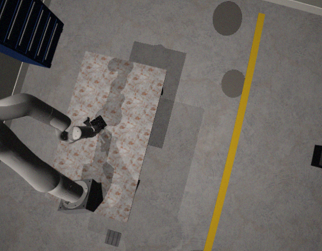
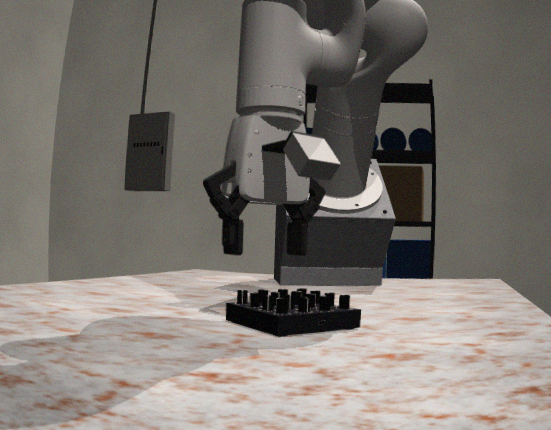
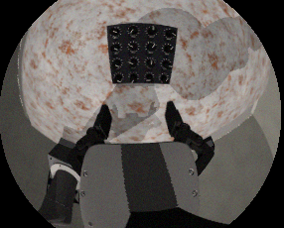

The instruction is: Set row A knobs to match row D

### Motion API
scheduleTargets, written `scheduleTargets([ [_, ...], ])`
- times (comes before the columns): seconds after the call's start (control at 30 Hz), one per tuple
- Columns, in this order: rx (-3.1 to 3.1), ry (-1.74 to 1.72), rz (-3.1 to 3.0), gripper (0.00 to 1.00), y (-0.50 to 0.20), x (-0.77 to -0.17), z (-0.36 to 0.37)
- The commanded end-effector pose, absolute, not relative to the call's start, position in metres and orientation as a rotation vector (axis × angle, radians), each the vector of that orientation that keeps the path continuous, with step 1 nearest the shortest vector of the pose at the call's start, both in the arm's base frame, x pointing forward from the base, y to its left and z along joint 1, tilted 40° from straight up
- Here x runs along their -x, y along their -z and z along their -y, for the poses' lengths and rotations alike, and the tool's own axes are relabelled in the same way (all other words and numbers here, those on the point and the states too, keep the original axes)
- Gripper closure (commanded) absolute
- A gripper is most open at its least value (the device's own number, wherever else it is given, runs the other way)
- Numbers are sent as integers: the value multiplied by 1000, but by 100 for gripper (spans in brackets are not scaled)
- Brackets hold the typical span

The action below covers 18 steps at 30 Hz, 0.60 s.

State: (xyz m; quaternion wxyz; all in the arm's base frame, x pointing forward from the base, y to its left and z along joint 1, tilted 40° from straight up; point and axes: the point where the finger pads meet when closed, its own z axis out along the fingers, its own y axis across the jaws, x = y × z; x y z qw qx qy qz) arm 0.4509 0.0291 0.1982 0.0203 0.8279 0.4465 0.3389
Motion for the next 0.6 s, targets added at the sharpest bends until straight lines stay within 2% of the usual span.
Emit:
scheduleTargets([
  [0.0, -2564, -1051, -1389, 0, -199, -451, -29],
  [0.57, -2180, -984, -1781, 0, -208, -457, -37],
])
